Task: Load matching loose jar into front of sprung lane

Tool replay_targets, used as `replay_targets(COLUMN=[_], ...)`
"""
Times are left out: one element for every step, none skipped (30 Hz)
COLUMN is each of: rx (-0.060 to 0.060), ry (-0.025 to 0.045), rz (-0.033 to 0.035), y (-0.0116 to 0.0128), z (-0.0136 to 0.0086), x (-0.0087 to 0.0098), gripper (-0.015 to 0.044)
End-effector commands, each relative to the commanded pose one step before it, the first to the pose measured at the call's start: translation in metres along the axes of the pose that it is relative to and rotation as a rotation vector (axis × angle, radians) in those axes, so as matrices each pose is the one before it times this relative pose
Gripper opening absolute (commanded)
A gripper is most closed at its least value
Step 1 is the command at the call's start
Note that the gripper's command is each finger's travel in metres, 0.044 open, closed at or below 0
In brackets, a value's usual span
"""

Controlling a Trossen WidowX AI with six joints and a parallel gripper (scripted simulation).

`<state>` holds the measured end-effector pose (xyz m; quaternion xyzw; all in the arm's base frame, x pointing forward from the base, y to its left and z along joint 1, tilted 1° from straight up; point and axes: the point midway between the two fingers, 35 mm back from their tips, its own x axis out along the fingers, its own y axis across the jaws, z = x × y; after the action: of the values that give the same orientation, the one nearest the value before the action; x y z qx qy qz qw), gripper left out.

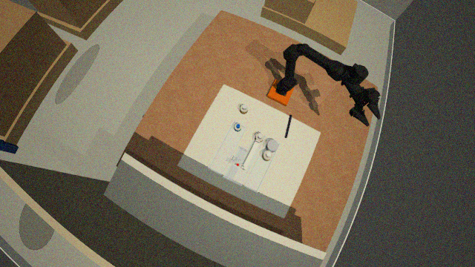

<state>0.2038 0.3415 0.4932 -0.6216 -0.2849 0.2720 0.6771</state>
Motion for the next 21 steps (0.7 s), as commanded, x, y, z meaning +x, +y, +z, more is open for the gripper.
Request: replay_targets(rx=[0.0458,0.0158,0.0173,0.0188,0.0203,0.0217,0.0232,0.0247,0.0262,0.0276,0.0290,0.0305,0.0319,0.0333,0.0347,0.0361,0.0374,0.0388,0.0401,0.0414,0.0425], ry=[0.14205,0.03612,0.03663,0.03709,0.03751,0.03788,0.03821,0.03850,0.03873,0.03892,0.03907,0.03915,0.03923,0.03924,0.03920,0.03912,0.03899,0.03882,0.03861,0.03836,0.03815], rz=[0.12535,0.02739,0.02707,0.02672,0.02636,0.02597,0.02557,0.02515,0.02473,0.02429,0.02385,0.02340,0.02297,0.02253,0.02209,0.02166,0.02124,0.02082,0.02043,0.02005,0.01978], y=[0.03929,0.00758,0.00727,0.00695,0.00661,0.00627,0.00593,0.00558,0.00522,0.00486,0.00450,0.00413,0.00376,0.00339,0.00302,0.00266,0.00229,0.00193,0.00157,0.00121,0.00088], z=[-0.06060,-0.01535,-0.01558,-0.01579,-0.01597,-0.01615,-0.01630,-0.01643,-0.01655,-0.01665,-0.01673,-0.01679,-0.01684,-0.01687,-0.01687,-0.01686,-0.01683,-0.01679,-0.01672,-0.01664,-0.01655], x=[0.01768,0.00501,0.00500,0.00500,0.00499,0.00497,0.00496,0.00494,0.00492,0.00489,0.00487,0.00484,0.00481,0.00478,0.00474,0.00471,0.00467,0.00463,0.00458,0.00454,0.00450], gripper=[0.0440,0.0440,0.0440,0.0440,0.0440,0.0440,0.0440,0.0440,0.0440,0.0440,0.0440,0.0440,0.0440,0.0440,0.0440,0.0440,0.0440,0.0440,0.0440,0.0440,0.0440])
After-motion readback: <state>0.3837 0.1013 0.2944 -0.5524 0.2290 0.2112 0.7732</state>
